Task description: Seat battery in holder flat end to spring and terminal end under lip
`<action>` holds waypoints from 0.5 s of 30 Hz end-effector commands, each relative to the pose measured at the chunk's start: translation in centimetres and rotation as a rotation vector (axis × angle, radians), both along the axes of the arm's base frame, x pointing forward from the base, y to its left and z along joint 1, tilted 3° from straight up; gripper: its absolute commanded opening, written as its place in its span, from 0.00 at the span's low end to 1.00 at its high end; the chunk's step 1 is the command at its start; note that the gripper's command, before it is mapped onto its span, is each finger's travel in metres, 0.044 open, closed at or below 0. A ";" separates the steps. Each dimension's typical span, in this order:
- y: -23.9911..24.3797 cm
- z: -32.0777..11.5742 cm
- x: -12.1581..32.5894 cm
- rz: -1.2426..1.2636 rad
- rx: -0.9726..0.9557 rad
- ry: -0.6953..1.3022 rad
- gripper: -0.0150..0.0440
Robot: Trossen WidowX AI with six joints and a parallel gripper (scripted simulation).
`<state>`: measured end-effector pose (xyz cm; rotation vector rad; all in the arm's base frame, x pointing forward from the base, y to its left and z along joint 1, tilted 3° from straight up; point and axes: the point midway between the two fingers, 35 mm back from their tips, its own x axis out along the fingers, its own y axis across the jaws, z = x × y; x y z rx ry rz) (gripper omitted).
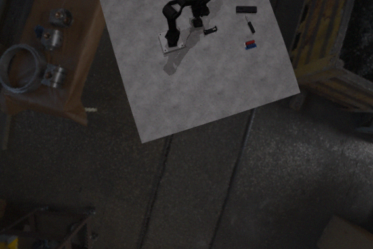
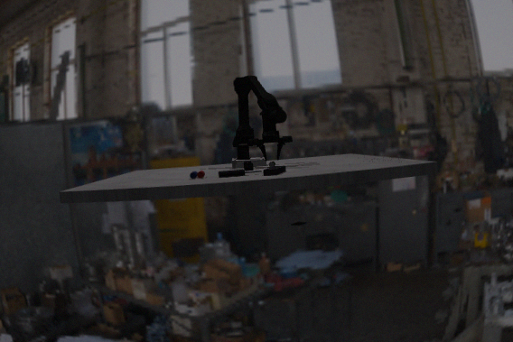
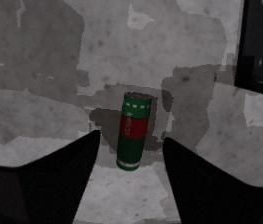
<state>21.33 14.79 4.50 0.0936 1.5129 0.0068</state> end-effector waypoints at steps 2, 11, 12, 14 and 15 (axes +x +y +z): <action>0.0 -1.1 -0.1 -0.003 -0.001 0.009 0.65; 0.1 -2.4 -0.1 -0.003 -0.001 0.010 0.65; 0.1 -2.5 -0.1 -0.003 -0.001 0.010 0.65; 0.1 -2.5 -0.1 -0.003 -0.001 0.010 0.56; 0.1 -2.5 -0.1 -0.003 -0.001 0.010 0.52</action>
